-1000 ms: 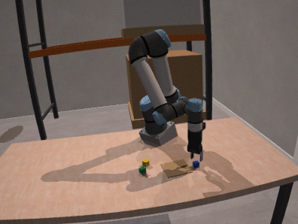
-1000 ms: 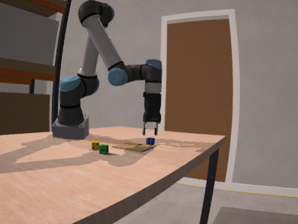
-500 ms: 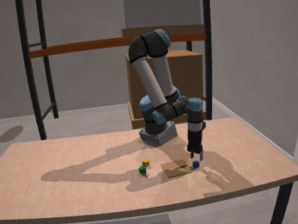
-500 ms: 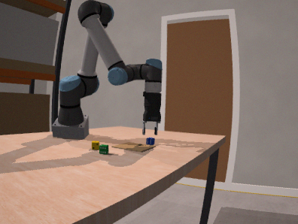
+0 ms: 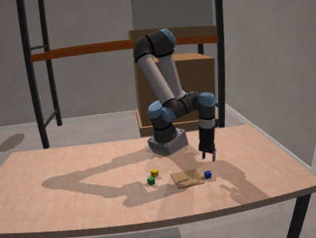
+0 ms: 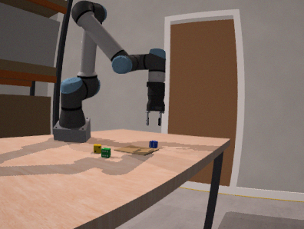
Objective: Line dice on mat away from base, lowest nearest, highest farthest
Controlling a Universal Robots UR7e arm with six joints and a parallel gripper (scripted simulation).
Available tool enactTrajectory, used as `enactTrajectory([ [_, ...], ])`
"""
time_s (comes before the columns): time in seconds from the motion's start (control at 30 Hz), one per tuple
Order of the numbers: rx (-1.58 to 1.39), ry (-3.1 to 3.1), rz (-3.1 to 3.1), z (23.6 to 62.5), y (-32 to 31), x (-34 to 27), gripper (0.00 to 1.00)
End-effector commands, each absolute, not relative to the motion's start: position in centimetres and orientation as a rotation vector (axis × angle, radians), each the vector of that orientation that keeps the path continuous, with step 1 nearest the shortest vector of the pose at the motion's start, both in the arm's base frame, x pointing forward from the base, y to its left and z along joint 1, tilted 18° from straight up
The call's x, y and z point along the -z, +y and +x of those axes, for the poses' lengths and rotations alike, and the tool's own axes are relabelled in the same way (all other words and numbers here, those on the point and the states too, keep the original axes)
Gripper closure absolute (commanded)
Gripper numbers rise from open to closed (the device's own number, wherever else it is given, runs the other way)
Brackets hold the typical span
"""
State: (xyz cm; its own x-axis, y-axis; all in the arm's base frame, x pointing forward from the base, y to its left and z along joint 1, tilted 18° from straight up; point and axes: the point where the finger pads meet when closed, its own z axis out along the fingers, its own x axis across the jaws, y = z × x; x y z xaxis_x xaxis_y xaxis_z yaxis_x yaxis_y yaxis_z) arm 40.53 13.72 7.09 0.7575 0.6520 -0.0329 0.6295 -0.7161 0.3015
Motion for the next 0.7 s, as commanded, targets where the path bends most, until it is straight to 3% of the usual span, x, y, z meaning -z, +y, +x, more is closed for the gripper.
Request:
enactTrajectory([
  [0.0,-0.112,0.995,2.661,40.1,14.4,-9.5,0.00],
  [0.67,-0.112,0.995,2.661,39.8,14.8,-11.2,0.00],
])
